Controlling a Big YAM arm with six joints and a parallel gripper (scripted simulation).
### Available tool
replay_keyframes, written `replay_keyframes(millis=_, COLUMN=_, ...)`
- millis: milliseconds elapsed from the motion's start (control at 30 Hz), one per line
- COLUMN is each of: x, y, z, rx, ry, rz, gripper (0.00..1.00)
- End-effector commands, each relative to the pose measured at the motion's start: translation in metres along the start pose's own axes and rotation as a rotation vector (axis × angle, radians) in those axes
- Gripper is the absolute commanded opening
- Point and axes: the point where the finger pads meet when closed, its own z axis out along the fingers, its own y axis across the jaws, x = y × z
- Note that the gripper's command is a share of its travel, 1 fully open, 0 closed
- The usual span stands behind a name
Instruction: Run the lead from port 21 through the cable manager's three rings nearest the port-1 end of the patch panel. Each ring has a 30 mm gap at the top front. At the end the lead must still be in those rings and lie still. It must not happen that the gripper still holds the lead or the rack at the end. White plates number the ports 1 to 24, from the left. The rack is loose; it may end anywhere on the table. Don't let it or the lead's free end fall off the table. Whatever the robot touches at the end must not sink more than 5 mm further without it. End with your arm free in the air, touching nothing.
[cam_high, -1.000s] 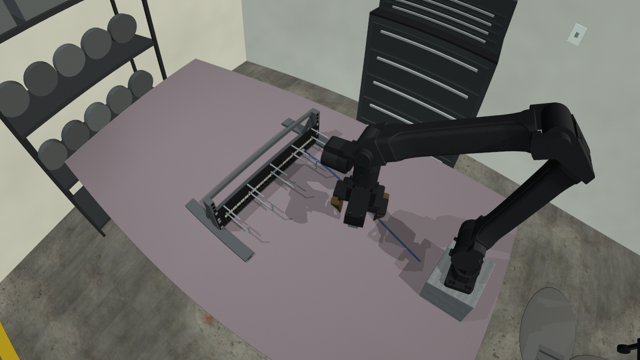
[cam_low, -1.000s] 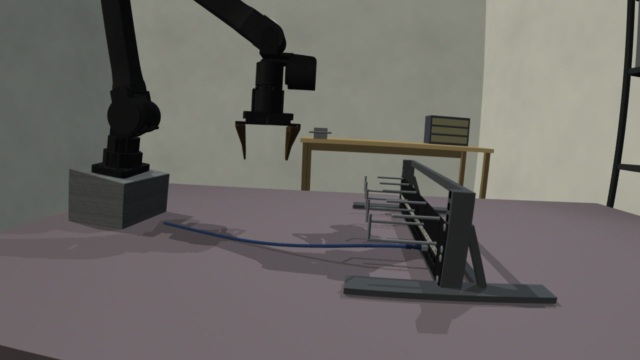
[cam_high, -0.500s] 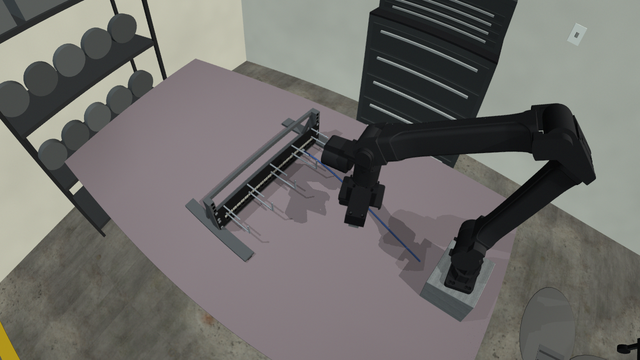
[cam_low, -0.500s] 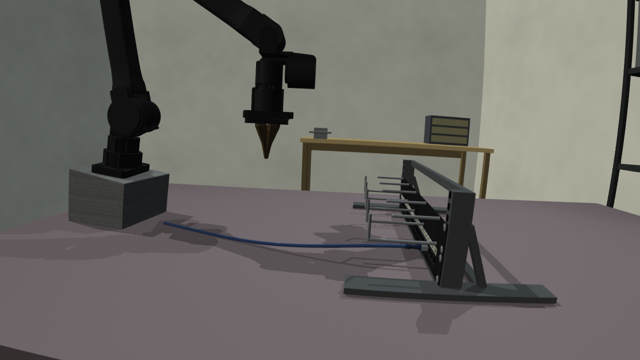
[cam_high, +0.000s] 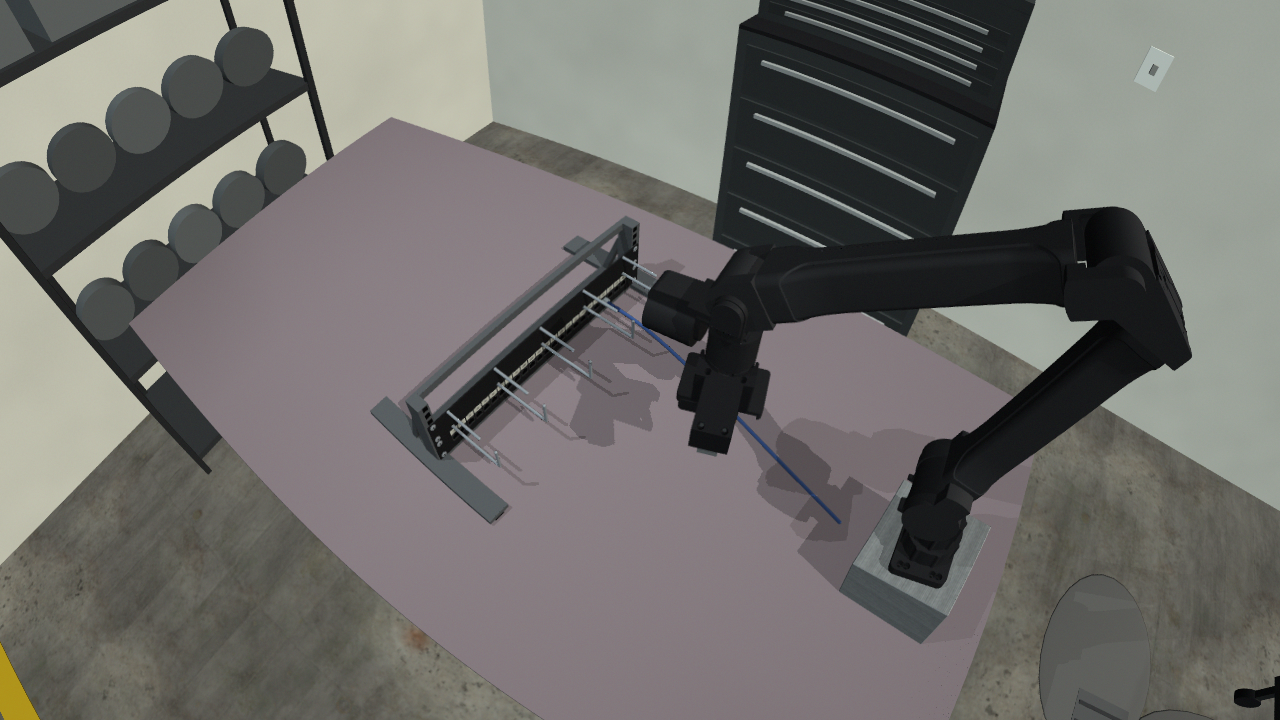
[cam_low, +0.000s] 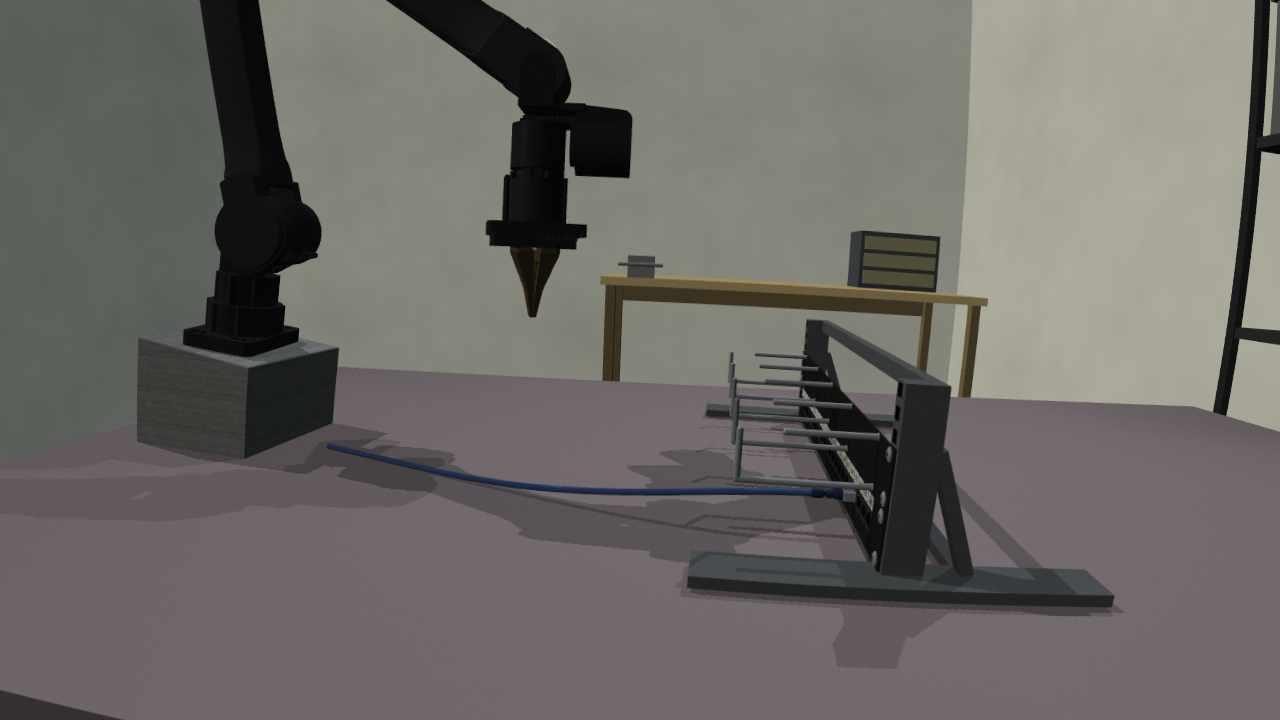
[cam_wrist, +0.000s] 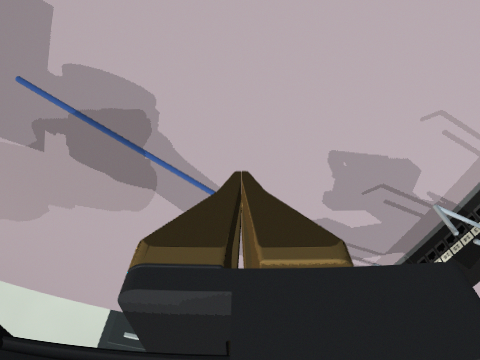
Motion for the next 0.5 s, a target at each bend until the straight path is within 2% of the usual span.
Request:
replay_keyframes(millis=0, x=0.004, y=-0.026, z=-0.029, rx=0.078, ry=0.011, rz=-0.01, gripper=0.0)
replay_keyframes(millis=300, x=0.011, y=-0.022, z=-0.028, rx=0.074, ry=0.011, rz=0.061, gripper=0.0)
replay_keyframes(millis=400, x=0.01, y=0.004, z=-0.011, rx=0.022, ry=-0.001, rz=0.165, gripper=0.0)
replay_keyframes(millis=467, x=0.015, y=0.008, z=-0.011, rx=0.022, ry=-0.002, rz=0.277, gripper=0.0)
